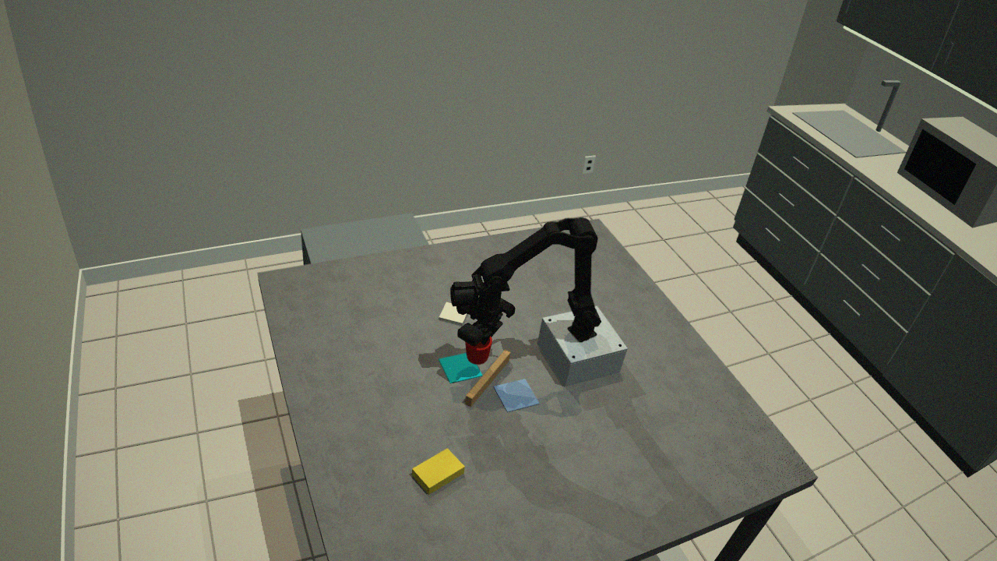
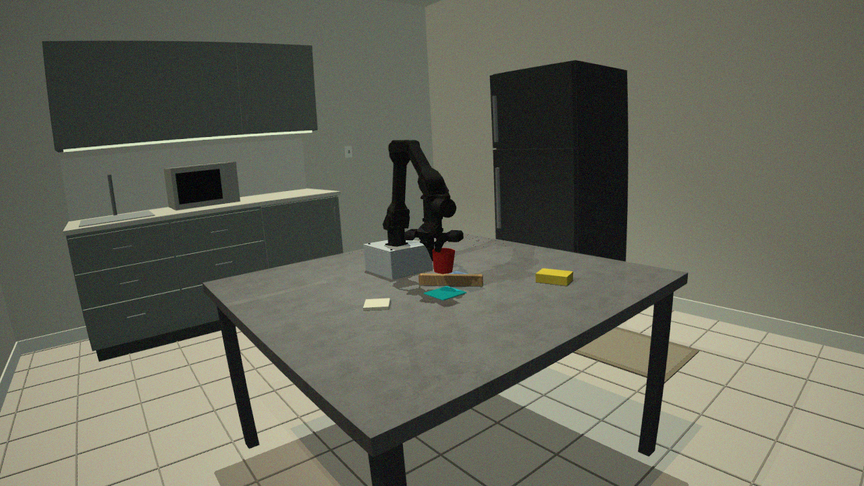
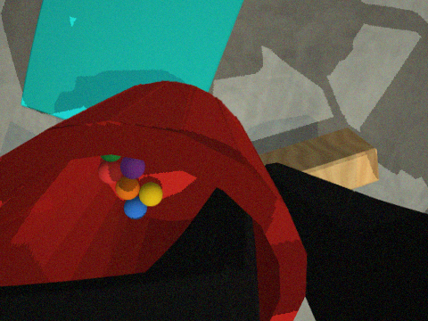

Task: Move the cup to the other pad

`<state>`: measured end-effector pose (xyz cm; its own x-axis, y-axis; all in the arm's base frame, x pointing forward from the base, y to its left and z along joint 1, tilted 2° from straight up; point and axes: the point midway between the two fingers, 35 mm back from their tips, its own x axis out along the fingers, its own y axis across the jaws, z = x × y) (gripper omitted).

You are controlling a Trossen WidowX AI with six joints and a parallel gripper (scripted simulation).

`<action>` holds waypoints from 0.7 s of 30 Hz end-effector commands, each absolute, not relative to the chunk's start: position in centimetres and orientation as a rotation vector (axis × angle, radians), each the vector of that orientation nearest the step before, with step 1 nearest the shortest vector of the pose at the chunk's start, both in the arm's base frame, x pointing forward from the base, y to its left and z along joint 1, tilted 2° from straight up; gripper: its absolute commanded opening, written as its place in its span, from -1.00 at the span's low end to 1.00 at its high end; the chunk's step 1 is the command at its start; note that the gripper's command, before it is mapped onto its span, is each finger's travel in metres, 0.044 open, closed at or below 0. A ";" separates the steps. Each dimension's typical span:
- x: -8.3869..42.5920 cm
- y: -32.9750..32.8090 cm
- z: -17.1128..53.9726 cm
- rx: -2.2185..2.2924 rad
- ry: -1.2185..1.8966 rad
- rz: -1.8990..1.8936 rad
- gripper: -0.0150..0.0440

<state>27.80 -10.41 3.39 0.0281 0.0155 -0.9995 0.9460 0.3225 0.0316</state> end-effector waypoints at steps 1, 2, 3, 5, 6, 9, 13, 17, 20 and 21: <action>28.5 -11.1 3.7 0.987 1.325 -0.930 -0.49; 28.6 -11.3 3.7 0.987 1.325 -0.930 -0.49; 28.7 -11.4 3.7 0.987 1.325 -0.930 -0.49; 29.0 -11.7 3.8 0.987 1.325 -0.930 -0.49; 29.1 -11.9 3.8 0.987 1.324 -0.930 -0.49; 29.4 -12.3 3.9 0.987 1.324 -0.930 -0.49; 29.8 -12.9 3.9 0.986 1.323 -0.930 -0.49; 30.2 -13.5 4.0 0.986 1.323 -0.930 -0.49; 30.3 -13.8 4.0 0.986 1.322 -0.930 -0.49; 30.3 -13.8 4.0 0.986 1.322 -0.930 -0.49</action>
<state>29.92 -13.52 3.79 0.0312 0.0128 -0.9994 0.9462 0.3217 0.0337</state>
